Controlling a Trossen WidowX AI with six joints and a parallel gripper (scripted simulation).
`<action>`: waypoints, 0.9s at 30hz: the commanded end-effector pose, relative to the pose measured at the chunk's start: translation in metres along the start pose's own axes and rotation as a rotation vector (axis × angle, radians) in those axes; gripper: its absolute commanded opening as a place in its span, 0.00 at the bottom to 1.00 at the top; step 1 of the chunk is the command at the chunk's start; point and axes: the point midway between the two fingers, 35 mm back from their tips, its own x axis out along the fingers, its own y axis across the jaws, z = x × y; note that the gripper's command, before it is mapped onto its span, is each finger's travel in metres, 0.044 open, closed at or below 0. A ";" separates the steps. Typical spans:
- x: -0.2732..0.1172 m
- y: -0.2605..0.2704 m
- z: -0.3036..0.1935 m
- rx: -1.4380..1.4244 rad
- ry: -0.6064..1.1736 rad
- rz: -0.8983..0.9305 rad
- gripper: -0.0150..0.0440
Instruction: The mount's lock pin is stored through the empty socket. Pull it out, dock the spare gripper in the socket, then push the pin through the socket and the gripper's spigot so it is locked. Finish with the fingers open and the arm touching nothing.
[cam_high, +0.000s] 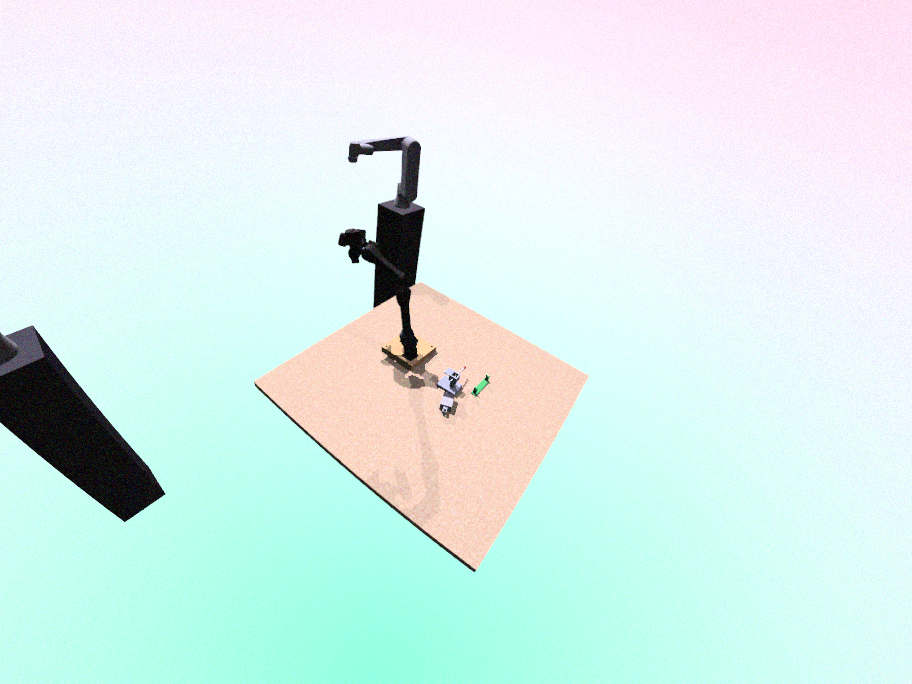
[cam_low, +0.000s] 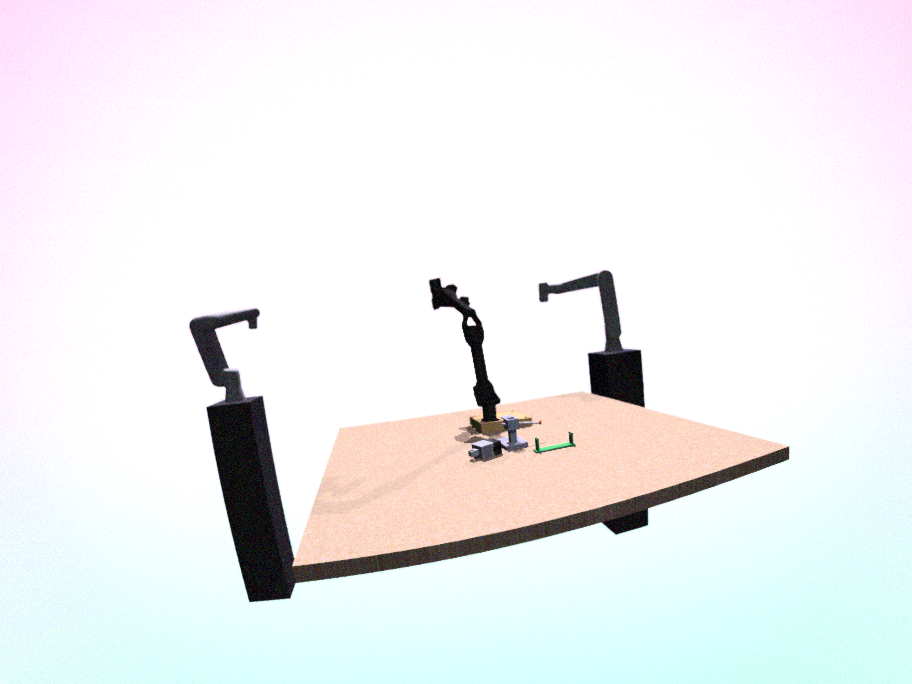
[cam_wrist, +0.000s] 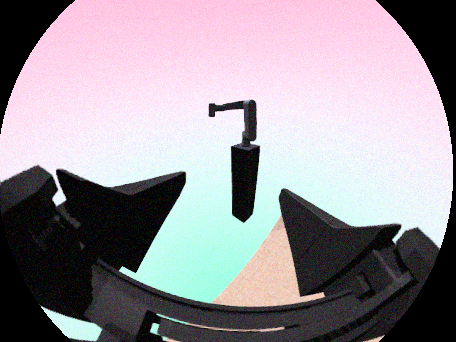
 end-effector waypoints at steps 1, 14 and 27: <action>-0.002 0.001 -0.001 -0.002 0.003 0.010 0.89; -0.168 0.086 -0.077 -0.473 0.130 0.679 0.76; -0.383 0.055 -0.150 -1.008 -0.004 1.392 0.76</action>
